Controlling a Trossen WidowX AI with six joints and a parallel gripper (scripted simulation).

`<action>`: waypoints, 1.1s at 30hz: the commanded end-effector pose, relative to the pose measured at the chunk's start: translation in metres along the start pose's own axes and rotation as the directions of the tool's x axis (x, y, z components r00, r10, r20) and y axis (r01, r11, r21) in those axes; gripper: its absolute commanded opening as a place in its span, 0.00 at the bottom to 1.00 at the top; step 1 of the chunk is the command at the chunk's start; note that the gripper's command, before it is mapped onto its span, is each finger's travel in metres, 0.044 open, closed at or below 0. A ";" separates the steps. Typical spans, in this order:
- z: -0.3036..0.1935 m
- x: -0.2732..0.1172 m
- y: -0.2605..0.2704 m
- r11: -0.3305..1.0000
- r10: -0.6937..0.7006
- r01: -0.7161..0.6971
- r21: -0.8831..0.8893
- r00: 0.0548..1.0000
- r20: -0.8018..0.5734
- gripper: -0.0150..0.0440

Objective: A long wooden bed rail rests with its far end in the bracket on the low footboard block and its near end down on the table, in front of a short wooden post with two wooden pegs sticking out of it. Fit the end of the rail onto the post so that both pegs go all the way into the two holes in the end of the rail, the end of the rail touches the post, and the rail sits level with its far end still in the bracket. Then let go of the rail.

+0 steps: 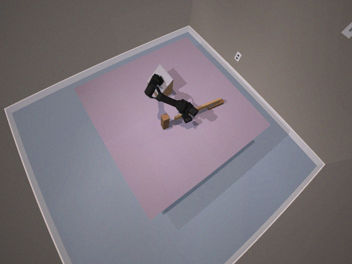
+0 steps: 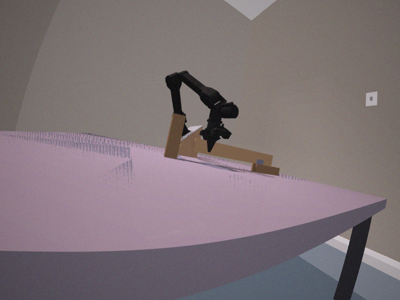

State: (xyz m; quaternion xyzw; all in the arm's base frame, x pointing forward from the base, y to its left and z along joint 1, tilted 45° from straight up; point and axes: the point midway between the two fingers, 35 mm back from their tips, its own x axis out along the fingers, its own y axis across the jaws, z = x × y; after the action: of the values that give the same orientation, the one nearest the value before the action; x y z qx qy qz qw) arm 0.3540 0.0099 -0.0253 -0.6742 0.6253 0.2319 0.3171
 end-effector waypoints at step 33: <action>0.003 -0.003 -0.002 1.000 -0.006 0.006 -0.002 1.000 0.006 0.25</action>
State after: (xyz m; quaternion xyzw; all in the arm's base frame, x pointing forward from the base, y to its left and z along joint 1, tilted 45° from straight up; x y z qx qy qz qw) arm 0.3546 0.0114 -0.0248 -0.6745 0.6251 0.2317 0.3171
